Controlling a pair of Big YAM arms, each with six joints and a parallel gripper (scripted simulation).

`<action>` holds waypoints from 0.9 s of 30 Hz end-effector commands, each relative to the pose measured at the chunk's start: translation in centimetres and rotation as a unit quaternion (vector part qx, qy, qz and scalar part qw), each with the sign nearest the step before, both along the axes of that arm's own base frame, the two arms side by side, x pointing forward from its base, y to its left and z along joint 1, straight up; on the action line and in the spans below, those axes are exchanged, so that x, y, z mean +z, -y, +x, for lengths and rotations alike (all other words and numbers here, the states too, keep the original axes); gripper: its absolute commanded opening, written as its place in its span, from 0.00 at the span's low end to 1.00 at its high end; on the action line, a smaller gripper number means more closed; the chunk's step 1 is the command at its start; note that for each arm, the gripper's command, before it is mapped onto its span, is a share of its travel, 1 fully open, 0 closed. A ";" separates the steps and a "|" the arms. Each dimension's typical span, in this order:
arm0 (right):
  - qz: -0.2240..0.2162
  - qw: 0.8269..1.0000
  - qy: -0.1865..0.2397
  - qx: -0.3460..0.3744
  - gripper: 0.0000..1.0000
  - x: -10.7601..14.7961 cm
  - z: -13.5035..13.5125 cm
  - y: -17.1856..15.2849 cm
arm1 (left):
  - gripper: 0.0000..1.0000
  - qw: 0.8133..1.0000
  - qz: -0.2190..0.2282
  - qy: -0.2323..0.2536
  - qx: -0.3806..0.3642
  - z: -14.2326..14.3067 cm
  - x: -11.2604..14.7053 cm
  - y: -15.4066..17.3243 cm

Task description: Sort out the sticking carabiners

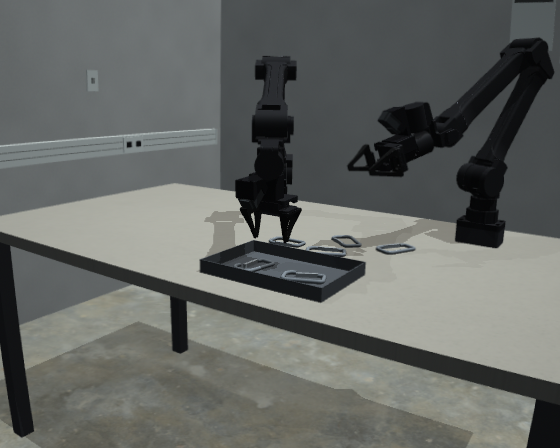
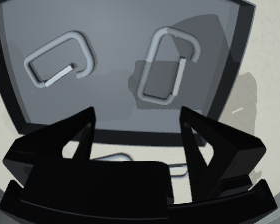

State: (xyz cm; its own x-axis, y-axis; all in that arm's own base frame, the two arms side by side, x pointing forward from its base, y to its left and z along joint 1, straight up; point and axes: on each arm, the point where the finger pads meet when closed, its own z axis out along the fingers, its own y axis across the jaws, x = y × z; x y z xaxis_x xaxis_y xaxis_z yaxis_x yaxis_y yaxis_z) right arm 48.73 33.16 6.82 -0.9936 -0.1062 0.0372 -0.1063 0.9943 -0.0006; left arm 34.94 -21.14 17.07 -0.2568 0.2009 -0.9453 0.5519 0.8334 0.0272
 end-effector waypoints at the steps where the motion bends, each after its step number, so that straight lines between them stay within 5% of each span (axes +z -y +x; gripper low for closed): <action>1: 0.000 0.993 -0.025 0.115 0.79 1.4 -3.8 0.7 | 1.00 0.998 0.046 0.014 -0.035 1.4 1.0 0.4; 3: 0.000 0.993 -0.025 0.115 0.79 1.4 -3.8 0.7 | 1.00 0.998 0.046 0.014 -0.035 1.4 1.0 0.4; 9: 0.010 0.962 -0.069 0.264 0.79 1.4 -9.5 3.0 | 1.00 0.987 0.091 -0.007 -0.133 0.6 -0.2 1.0; 18: 0.037 0.895 -0.062 0.440 0.79 0.7 -14.4 5.2 | 1.00 0.961 0.103 -0.026 -0.254 -1.0 -0.6 1.4; 20: 0.037 0.895 -0.062 0.440 0.79 0.7 -14.4 5.2 | 1.00 0.961 0.103 -0.026 -0.254 -1.0 -0.6 1.4; 27: 0.039 0.813 -0.020 0.581 0.79 -0.7 -17.2 6.6 | 1.00 0.937 0.084 -0.029 -0.338 -2.5 0.0 1.4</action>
State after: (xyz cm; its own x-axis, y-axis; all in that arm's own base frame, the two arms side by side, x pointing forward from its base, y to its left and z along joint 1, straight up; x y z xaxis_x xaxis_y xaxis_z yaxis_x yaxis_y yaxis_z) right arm 32.19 26.10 6.02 -0.4090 -0.9082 0.0894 -0.9030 0.4169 0.1040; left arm 29.90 -22.22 14.10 -0.1715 0.4707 -0.8654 0.9440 0.3297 -0.0077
